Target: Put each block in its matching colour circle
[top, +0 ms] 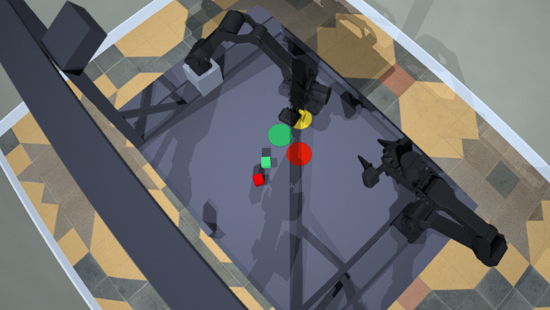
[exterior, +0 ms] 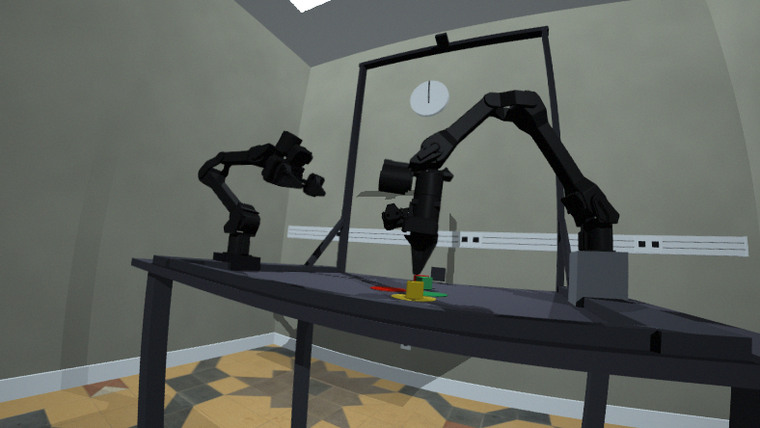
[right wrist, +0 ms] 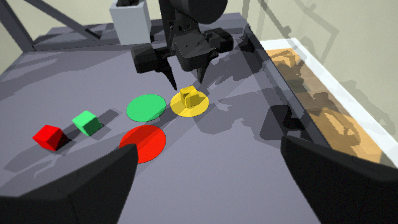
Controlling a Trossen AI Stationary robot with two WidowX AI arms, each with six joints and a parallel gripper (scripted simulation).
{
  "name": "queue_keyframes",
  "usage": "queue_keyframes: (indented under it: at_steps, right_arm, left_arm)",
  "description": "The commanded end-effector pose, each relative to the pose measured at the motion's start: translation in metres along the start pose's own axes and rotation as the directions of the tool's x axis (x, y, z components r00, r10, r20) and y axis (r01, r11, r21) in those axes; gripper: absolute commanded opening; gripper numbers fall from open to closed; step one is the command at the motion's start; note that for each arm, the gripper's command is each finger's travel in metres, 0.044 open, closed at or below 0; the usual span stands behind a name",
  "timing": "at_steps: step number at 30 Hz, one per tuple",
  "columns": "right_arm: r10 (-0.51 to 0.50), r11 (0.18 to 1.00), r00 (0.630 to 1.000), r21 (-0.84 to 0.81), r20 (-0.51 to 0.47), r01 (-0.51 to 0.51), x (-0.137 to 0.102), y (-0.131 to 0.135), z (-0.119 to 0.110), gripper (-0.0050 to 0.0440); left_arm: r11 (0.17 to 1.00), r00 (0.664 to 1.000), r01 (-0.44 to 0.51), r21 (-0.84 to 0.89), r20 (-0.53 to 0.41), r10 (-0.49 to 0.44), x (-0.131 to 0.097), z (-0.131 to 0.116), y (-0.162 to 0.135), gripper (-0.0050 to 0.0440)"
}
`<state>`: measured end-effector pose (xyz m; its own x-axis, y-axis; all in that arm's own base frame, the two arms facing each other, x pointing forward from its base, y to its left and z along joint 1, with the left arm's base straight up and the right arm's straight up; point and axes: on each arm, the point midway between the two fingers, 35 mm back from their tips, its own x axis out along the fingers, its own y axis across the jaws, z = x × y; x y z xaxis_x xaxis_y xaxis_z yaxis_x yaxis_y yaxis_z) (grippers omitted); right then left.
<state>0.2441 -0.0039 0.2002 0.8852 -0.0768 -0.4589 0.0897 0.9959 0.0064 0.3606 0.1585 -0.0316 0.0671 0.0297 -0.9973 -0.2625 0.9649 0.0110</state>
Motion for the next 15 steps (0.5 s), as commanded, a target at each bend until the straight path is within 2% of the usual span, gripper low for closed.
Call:
queue_keyframes:
  at_steps: [1, 6, 10, 15]
  right_arm:
    - [0.002, 1.000, 1.000, 0.001, 0.023, -0.002, -0.003, 0.000, 0.008, 0.0400]
    - [0.027, 0.999, 1.000, -0.022, 0.014, -0.027, 0.000, 0.006, 0.004, 0.0400]
    - [0.115, 0.991, 0.993, -0.074, 0.023, -0.113, 0.002, 0.022, 0.005, 0.0400]
    - [0.215, 0.969, 0.976, -0.126, 0.025, -0.210, 0.002, 0.040, 0.005, 0.0400]
  left_arm:
    - [1.000, 0.998, -0.007, 0.007, 0.070, 0.006, -0.042, 0.015, 0.001, 0.0265]
    - [1.000, 0.998, -0.008, -0.021, 0.055, 0.009, -0.039, 0.011, -0.009, 0.0265]
    - [0.994, 1.000, -0.006, -0.110, 0.007, 0.006, -0.024, 0.003, -0.041, 0.0265]
    - [0.976, 1.000, -0.004, -0.218, 0.006, 0.005, -0.022, 0.009, -0.080, 0.0265]
